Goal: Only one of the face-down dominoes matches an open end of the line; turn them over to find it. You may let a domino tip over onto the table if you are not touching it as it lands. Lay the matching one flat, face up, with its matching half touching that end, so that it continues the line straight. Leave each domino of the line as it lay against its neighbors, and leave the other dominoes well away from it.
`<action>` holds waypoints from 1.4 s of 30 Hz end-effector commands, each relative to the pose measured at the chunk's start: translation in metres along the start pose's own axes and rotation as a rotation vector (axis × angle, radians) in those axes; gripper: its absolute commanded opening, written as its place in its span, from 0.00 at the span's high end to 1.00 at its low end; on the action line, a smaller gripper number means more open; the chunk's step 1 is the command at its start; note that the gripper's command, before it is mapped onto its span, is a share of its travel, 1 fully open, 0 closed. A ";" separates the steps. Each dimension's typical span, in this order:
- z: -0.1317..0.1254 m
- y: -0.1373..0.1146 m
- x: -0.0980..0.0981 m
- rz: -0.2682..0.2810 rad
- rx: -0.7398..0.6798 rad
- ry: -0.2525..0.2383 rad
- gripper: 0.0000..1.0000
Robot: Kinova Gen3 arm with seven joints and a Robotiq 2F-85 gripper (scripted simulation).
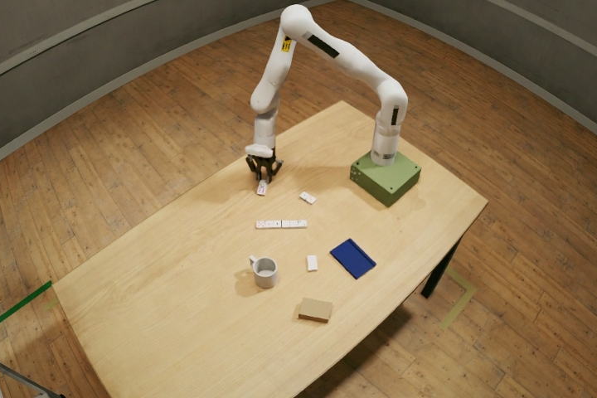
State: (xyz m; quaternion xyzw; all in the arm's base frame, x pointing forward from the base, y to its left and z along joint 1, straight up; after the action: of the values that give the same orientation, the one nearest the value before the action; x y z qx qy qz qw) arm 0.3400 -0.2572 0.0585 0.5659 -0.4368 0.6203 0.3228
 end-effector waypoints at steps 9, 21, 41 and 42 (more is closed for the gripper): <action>0.000 0.002 -0.006 0.001 0.002 0.000 0.65; 0.000 0.004 -0.010 0.001 0.002 0.000 0.65; 0.001 0.005 -0.014 0.001 0.002 0.000 0.65; 0.001 0.005 -0.014 0.001 0.002 0.000 0.65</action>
State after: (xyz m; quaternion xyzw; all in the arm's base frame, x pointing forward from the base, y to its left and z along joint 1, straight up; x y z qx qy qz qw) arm 0.3368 -0.2592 0.0445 0.5659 -0.4368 0.6204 0.3227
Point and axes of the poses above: the point where the finger pads meet when closed, its own x axis back along the fingers, its own z axis across the jaws, y = z × x, the point moved 10 cm from there along x, back along the fingers, and after that the axes turned 7 degrees about -x, right-handed, at the moved point
